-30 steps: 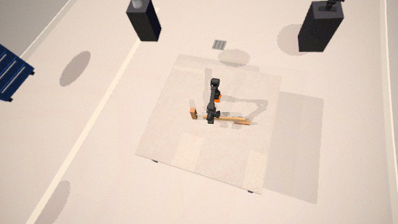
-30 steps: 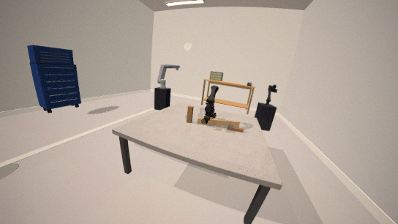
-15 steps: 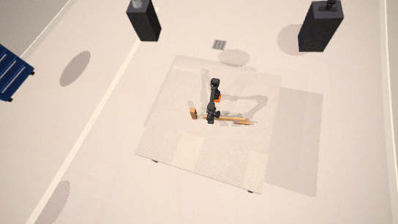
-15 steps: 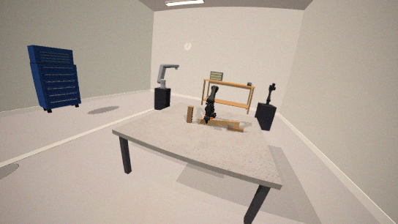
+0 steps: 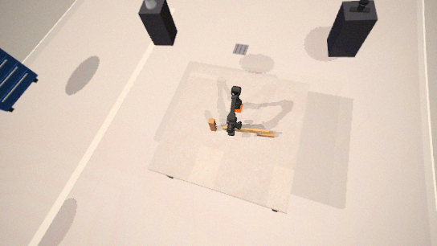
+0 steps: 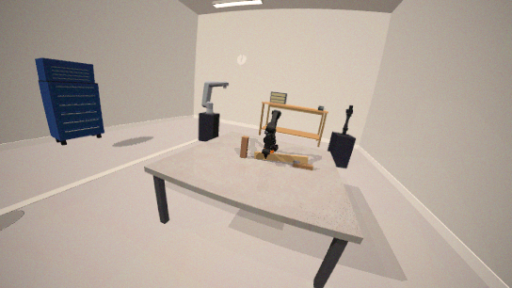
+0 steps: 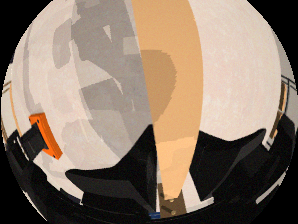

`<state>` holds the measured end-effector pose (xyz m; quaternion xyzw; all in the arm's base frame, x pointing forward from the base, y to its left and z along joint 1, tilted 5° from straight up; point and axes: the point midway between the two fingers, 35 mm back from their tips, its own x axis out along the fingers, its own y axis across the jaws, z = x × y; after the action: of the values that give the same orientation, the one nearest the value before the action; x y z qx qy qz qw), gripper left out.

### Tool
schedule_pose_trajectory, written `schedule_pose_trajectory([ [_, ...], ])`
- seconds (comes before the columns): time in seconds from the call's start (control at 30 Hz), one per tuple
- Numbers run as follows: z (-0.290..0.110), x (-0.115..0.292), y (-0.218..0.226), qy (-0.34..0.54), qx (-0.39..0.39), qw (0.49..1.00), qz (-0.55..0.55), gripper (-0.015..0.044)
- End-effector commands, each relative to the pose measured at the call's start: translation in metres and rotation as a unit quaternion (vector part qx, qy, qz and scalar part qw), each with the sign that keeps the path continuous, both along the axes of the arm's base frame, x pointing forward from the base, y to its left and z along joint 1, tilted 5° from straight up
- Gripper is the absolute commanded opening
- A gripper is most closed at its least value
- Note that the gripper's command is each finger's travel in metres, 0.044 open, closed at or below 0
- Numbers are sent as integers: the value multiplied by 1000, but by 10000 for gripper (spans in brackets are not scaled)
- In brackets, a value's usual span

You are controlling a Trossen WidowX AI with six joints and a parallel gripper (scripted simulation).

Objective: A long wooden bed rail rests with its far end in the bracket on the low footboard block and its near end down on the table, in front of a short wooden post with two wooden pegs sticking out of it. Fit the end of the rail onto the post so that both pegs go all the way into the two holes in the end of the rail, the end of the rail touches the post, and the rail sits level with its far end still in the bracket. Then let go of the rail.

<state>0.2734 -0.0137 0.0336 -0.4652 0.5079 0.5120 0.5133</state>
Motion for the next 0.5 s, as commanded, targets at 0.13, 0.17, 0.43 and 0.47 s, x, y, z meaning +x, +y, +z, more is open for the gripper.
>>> schedule_pose_trajectory([
  [0.13,9,4,0,-8,3,1000,1,0],
  [0.17,9,5,0,-8,3,1000,1,0],
  [0.43,13,6,0,-8,3,1000,1,0],
  [0.47,14,6,0,-8,3,1000,1,0],
])
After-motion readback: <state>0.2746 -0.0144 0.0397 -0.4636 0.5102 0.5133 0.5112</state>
